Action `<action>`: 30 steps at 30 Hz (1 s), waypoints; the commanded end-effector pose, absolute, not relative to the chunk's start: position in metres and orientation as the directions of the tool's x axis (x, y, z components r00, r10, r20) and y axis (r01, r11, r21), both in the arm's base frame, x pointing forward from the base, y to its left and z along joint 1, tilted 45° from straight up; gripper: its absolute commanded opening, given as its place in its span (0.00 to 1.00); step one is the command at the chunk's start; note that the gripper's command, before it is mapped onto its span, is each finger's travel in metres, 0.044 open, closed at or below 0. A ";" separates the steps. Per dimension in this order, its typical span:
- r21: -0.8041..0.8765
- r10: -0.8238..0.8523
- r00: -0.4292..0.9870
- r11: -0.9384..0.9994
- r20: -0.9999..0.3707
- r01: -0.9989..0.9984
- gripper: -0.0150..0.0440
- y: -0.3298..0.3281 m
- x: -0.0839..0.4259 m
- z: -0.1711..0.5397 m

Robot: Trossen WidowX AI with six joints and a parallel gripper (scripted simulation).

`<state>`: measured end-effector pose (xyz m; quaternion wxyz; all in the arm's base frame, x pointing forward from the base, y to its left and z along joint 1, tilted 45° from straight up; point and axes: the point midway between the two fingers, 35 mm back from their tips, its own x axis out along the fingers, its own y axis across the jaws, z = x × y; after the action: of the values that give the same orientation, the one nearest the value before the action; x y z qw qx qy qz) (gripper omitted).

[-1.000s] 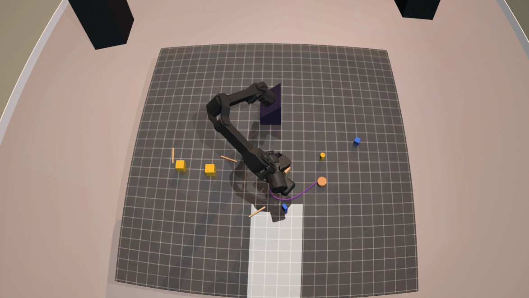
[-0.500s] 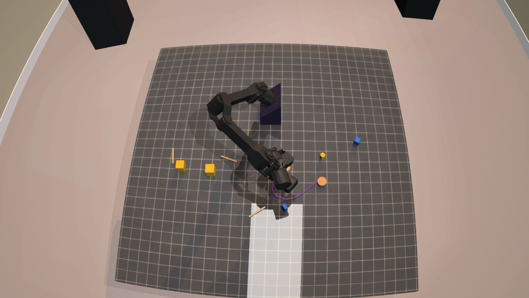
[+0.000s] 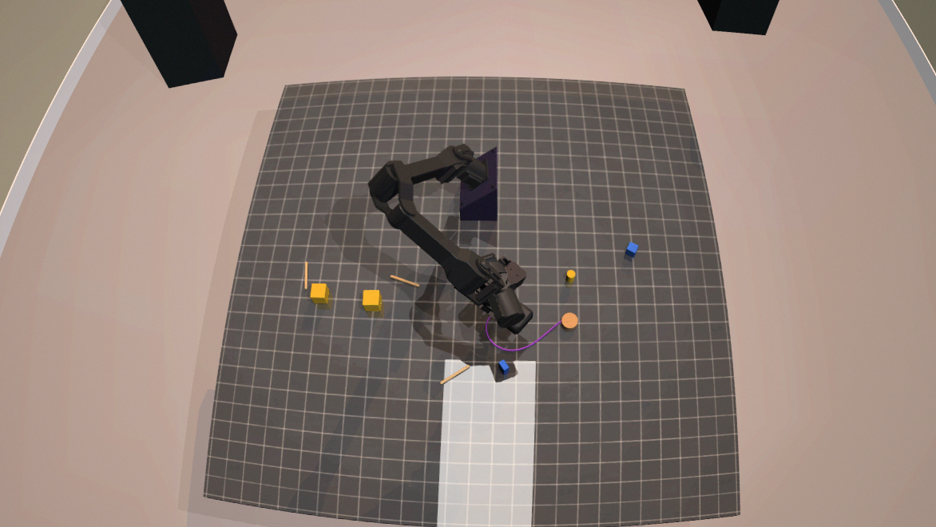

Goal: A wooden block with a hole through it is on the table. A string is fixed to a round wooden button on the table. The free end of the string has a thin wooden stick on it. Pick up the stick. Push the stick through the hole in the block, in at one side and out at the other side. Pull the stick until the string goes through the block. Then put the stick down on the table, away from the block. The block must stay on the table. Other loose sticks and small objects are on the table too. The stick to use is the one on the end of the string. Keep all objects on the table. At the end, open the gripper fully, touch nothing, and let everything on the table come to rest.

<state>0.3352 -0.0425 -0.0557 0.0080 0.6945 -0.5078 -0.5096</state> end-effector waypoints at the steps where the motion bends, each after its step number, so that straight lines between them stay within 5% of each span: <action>1: 0.526 -0.711 -0.035 -0.484 -0.702 -0.699 0.25 -0.039 0.331 -0.059; 14: 0.526 -0.711 -0.035 -0.485 -0.702 -0.699 0.25 -0.032 0.321 -0.065; 19: 0.530 -0.713 -0.036 -0.486 -0.700 -0.695 0.46 -0.033 0.322 -0.064; 30: 0.529 -0.711 -0.036 -0.487 -0.703 -0.695 0.46 0.023 0.326 -0.008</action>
<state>0.3273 0.0147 -0.0197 0.0106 0.6960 -0.5035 -0.5118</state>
